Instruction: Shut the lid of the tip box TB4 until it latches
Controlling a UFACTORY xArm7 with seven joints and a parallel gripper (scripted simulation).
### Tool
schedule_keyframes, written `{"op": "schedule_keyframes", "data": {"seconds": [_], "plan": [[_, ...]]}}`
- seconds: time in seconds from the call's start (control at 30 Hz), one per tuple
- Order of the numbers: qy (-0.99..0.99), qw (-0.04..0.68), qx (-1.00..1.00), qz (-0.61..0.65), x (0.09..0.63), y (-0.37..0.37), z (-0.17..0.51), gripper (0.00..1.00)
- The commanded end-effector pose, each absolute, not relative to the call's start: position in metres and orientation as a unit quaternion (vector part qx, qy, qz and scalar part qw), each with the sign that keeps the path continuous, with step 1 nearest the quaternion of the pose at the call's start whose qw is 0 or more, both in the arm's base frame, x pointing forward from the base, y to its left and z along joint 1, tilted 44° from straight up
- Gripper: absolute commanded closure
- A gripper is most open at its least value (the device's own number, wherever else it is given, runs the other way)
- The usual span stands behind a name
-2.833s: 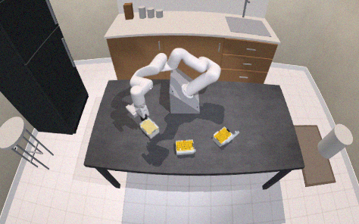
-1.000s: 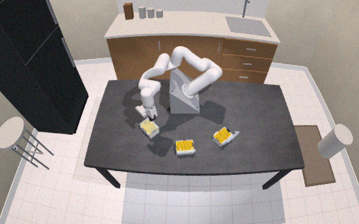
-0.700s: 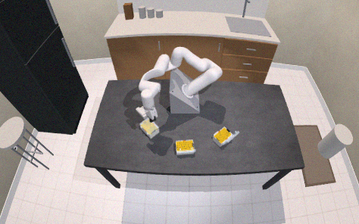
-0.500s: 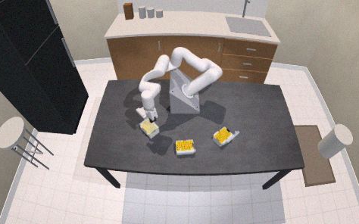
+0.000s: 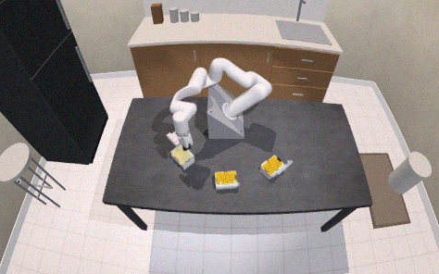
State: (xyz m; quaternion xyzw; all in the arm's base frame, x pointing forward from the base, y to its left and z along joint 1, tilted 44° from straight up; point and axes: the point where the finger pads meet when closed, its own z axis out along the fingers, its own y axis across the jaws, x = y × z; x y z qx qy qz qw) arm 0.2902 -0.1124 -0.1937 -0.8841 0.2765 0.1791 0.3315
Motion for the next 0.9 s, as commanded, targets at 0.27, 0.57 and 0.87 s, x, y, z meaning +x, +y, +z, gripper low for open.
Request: {"op": "schedule_keyframes", "data": {"seconds": [0.27, 0.57, 0.87], "plan": [[0.277, 0.331, -0.884, 0.178, 0.2906, -0.1117, -0.1955, 1.00], [0.277, 0.331, -0.884, 0.178, 0.2903, -0.1101, -0.1972, 1.00], [0.277, 0.331, -0.884, 0.178, 0.2899, -0.1081, -0.1994, 1.00]]}}
